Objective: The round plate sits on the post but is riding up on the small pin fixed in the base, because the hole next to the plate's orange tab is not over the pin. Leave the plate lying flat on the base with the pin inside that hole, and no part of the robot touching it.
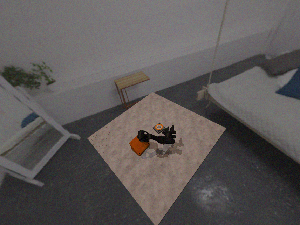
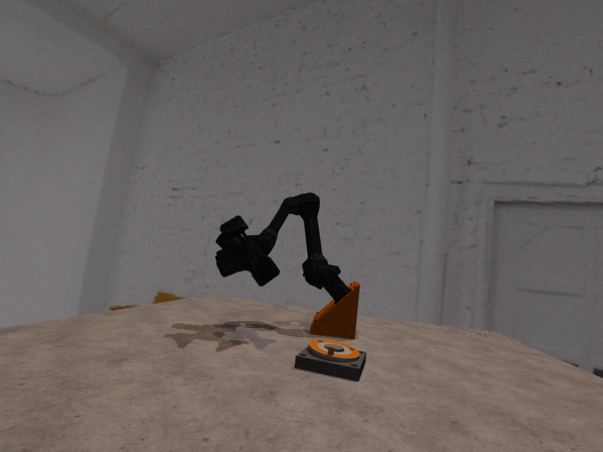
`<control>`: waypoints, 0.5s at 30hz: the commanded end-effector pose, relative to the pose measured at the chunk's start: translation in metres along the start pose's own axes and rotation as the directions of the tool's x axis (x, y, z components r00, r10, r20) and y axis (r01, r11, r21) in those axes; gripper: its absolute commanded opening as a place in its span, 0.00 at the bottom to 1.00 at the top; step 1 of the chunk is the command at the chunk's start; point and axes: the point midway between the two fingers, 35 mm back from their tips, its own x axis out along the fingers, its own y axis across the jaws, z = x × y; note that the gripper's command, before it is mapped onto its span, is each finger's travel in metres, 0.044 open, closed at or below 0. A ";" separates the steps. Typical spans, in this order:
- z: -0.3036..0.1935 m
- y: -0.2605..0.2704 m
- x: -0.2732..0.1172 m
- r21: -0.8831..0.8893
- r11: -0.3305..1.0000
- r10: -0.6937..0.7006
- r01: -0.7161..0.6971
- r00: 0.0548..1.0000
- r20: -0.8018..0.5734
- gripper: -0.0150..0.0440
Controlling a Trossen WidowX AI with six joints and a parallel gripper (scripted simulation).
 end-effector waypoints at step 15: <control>0.033 -0.133 0.110 0.043 0.715 -0.699 0.698 0.711 0.076 0.26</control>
